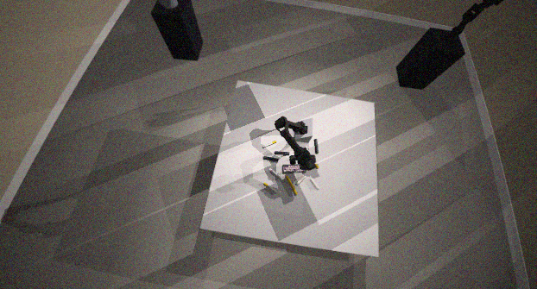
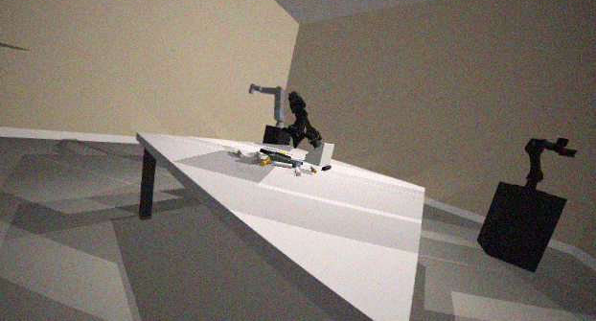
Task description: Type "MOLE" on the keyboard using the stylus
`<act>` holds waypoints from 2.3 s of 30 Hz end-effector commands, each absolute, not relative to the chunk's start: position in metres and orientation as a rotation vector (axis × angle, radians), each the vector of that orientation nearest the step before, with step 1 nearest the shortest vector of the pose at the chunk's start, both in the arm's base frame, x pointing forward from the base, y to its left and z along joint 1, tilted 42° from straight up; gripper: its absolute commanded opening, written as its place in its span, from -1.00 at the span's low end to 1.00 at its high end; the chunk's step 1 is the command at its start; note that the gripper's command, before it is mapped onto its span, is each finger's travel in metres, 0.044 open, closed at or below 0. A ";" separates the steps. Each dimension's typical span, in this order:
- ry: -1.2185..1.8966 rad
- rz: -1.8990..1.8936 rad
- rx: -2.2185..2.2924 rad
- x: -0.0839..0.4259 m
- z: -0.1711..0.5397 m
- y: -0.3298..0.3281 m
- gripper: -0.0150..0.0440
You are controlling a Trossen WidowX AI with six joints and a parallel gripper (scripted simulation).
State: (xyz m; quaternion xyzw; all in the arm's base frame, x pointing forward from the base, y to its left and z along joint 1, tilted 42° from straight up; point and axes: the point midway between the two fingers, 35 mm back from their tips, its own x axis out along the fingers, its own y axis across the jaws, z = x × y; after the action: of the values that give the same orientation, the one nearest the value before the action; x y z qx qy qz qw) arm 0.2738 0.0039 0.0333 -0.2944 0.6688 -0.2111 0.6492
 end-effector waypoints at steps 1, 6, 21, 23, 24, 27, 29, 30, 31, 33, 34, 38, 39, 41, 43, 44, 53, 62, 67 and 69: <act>1.529 -0.489 -0.659 0.271 0.041 0.009 -0.49; 1.529 -0.490 -0.659 0.274 0.036 0.006 -0.49; 1.527 -0.486 -0.666 0.274 0.036 0.005 -0.49; 1.527 -0.486 -0.666 0.274 0.036 0.005 -0.49; 1.527 -0.486 -0.666 0.274 0.036 0.005 -0.49; 1.527 -0.486 -0.666 0.274 0.036 0.005 -0.40; 1.522 -0.499 -0.660 0.273 0.036 0.005 -0.22; 1.507 -0.537 -0.643 0.271 0.035 0.004 -0.14; 1.478 -0.600 -0.613 0.268 0.033 0.002 -0.05; 1.397 -0.746 -0.542 0.260 0.029 -0.002 0.02; 1.349 -0.814 -0.507 0.256 0.027 -0.004 0.02; 1.124 -1.047 -0.364 0.241 0.022 -0.011 0.02; 1.061 -1.095 -0.327 0.237 0.021 -0.013 0.02; 0.927 -1.176 -0.252 0.230 0.019 -0.017 0.02; 0.786 -1.239 -0.174 0.223 0.019 -0.020 0.02; 0.714 -1.263 -0.133 0.220 0.019 -0.022 0.02; 0.460 -1.309 0.017 0.210 0.019 -0.028 0.02; 0.460 -1.309 0.017 0.210 0.020 -0.028 0.02; 0.460 -1.309 0.017 0.210 0.020 -0.028 0.02; 0.460 -1.309 0.017 0.211 0.021 -0.029 0.02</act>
State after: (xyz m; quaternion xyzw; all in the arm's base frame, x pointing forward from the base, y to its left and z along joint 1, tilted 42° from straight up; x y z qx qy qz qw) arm 0.2118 -0.0266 0.0198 -0.0004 0.2276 -0.6010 0.7662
